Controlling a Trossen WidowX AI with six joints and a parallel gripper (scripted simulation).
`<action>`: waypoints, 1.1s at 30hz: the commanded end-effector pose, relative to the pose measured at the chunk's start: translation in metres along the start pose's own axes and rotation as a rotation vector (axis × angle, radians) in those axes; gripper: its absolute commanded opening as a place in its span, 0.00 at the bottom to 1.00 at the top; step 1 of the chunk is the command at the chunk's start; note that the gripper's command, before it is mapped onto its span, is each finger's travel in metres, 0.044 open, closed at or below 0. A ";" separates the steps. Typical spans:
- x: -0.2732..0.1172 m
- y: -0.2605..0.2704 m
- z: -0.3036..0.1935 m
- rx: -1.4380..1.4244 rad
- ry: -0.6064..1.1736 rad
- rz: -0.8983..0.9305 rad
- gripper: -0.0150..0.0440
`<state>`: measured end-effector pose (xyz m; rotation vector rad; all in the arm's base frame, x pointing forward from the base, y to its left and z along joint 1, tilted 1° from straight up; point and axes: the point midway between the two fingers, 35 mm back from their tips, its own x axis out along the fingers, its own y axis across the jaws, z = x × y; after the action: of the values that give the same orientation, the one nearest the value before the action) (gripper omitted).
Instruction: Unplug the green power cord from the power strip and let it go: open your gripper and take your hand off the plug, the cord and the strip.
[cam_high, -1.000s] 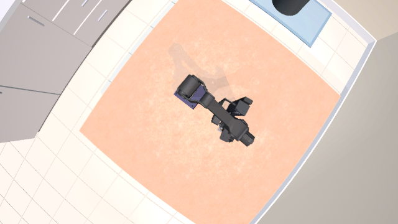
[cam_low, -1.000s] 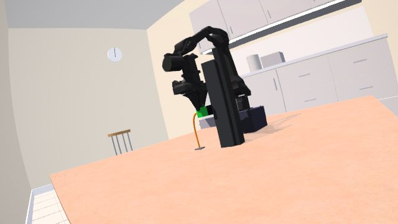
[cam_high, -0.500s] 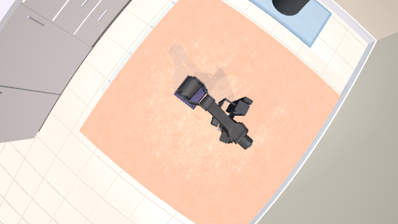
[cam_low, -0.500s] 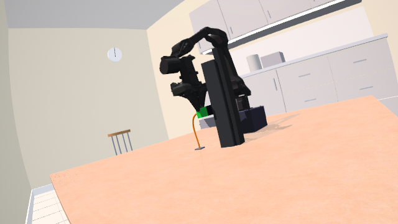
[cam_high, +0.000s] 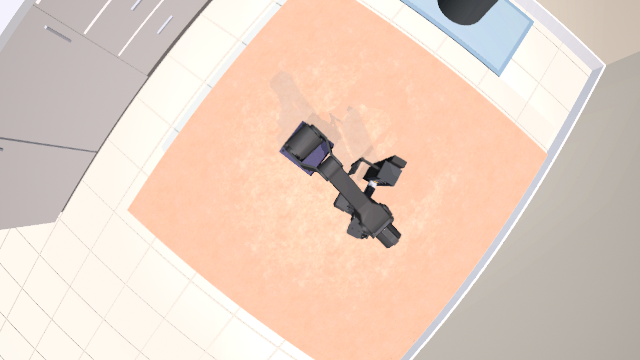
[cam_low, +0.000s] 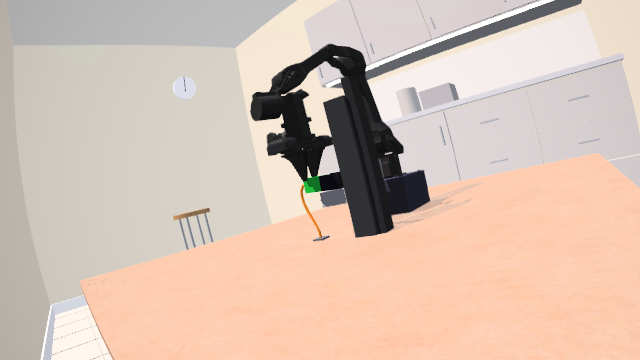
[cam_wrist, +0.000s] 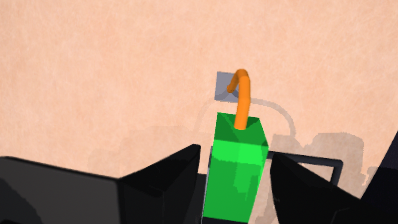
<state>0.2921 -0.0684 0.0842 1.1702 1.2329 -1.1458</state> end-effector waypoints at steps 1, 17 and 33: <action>0.000 0.000 -0.001 0.004 -0.002 0.004 0.70; -0.013 0.000 0.059 0.004 -0.008 0.004 1.00; -0.013 0.000 0.059 0.004 -0.008 0.004 1.00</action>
<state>0.2957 -0.1273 0.0973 1.1738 1.2190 -1.1506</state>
